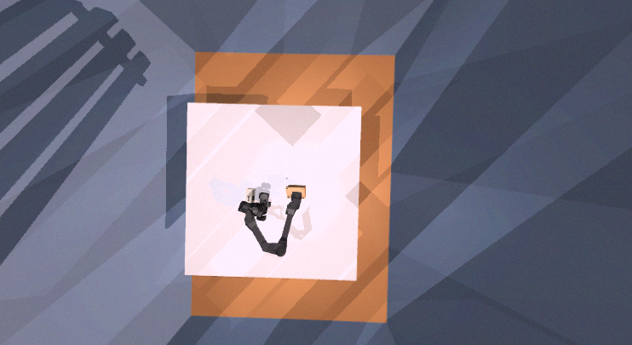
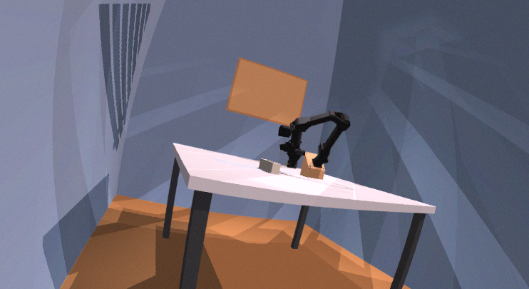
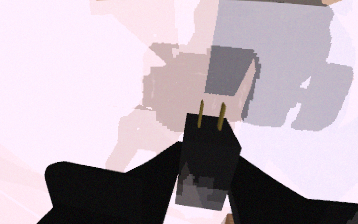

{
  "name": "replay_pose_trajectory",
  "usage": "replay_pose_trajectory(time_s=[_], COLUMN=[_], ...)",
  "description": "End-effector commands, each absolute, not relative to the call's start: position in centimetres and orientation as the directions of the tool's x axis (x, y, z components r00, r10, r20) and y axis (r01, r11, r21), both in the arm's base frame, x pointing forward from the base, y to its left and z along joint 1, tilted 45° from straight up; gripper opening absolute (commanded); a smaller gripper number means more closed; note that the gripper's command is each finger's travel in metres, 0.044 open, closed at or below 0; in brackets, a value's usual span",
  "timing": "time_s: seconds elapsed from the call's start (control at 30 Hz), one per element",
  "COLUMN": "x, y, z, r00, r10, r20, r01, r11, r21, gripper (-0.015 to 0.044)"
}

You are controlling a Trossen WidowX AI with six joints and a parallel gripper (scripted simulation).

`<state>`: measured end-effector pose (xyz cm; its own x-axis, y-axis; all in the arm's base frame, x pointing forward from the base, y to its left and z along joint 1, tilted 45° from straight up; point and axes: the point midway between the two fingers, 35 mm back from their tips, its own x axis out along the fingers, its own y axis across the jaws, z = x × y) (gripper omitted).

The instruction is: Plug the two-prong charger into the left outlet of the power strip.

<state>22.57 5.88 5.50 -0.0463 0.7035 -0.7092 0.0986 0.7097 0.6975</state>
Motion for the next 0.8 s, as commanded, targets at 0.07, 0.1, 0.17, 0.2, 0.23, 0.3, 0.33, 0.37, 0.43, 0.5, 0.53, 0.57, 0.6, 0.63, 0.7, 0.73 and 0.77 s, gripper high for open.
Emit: replay_pose_trajectory(time_s=[0.07, 0.1, 0.17, 0.2, 0.23, 0.3, 0.33, 0.37, 0.43, 0.5, 0.53, 0.57, 0.6, 0.63, 0.7, 0.73, 0.77], x=[23.0, 23.0, 23.1, 23.2, 23.3, 23.4, 23.4, 23.5, 23.6, 23.7, 23.7, 23.8, 23.8, 23.9, 24.0, 24.1, 24.2], y=[6.8, 7.0, 7.3, 7.5, 7.7, 8.0, 8.2, 8.4, 8.7, 9.1, 9.3, 9.5, 9.5, 9.5, 9.5, 9.5, 9.5], z=[5.6, 5.6, 5.6, 5.6, 5.6, 5.6, 5.6, 5.6, 5.6, 5.6, 5.6, 5.6, 5.6, 5.6, 5.6, 5.6, 5.6], r00=[-0.041, -0.041, -0.040, -0.040, -0.039, -0.039, -0.039, -0.038, -0.038, -0.037, -0.037, -0.037, -0.037, -0.037, -0.037, -0.037, -0.037], r10=[0.703, 0.703, 0.703, 0.703, 0.703, 0.703, 0.703, 0.703, 0.704, 0.704, 0.705, 0.705, 0.705, 0.705, 0.705, 0.705, 0.706], r20=[-0.710, -0.710, -0.710, -0.710, -0.710, -0.710, -0.710, -0.710, -0.709, -0.709, -0.708, -0.708, -0.708, -0.708, -0.708, -0.708, -0.708], r01=[0.084, 0.082, 0.078, 0.076, 0.074, 0.070, 0.068, 0.066, 0.062, 0.058, 0.056, 0.054, 0.054, 0.054, 0.053, 0.053, 0.053], r11=[0.710, 0.711, 0.711, 0.711, 0.711, 0.711, 0.711, 0.711, 0.710, 0.710, 0.709, 0.709, 0.709, 0.709, 0.709, 0.709, 0.709], r21=[0.699, 0.699, 0.699, 0.699, 0.699, 0.700, 0.700, 0.700, 0.701, 0.702, 0.703, 0.703, 0.703, 0.703, 0.703, 0.704, 0.704], gripper=[0.0000, 0.0000, 0.0000, 0.0000, 0.0000, 0.0000, 0.0000, 0.0000, 0.0000, 0.0000, 0.0000, 0.0000, 0.0000, 0.0000, 0.0000, 0.0000, 0.0000])
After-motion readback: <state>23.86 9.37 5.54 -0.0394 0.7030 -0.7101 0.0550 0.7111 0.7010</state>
